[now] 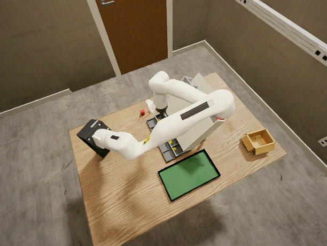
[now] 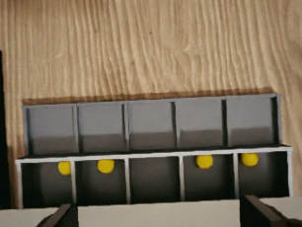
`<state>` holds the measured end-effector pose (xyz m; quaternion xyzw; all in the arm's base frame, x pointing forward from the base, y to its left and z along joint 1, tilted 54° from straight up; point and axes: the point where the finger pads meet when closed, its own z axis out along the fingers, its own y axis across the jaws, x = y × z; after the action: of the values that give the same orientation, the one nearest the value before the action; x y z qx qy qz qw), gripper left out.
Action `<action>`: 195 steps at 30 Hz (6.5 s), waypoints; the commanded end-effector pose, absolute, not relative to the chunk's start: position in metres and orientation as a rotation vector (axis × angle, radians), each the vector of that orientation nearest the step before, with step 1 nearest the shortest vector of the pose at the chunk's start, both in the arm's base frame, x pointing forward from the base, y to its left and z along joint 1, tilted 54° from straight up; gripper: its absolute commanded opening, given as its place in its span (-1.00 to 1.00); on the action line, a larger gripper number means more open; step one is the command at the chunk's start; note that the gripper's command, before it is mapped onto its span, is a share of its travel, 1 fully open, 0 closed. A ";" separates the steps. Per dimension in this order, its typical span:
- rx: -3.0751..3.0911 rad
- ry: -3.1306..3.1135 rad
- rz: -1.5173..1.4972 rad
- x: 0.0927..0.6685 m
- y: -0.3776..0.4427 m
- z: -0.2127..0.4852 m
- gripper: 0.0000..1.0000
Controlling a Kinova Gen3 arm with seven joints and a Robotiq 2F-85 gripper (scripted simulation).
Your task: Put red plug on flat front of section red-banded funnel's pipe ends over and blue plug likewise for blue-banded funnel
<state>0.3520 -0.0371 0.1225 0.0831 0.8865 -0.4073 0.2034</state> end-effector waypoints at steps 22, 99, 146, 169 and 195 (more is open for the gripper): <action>0.231 2.473 -1.135 0.352 -0.037 0.123 1.00; 0.230 2.469 -1.132 0.421 -0.001 -0.109 0.39; 0.234 2.470 -1.117 0.452 -0.048 -0.242 0.39; 0.233 2.468 -1.115 0.460 -0.066 -0.256 -1.00; 0.232 2.468 -1.116 0.459 -0.065 -0.256 -1.00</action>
<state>0.4592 -0.0662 -0.2558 0.0839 0.8875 -0.4016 0.2096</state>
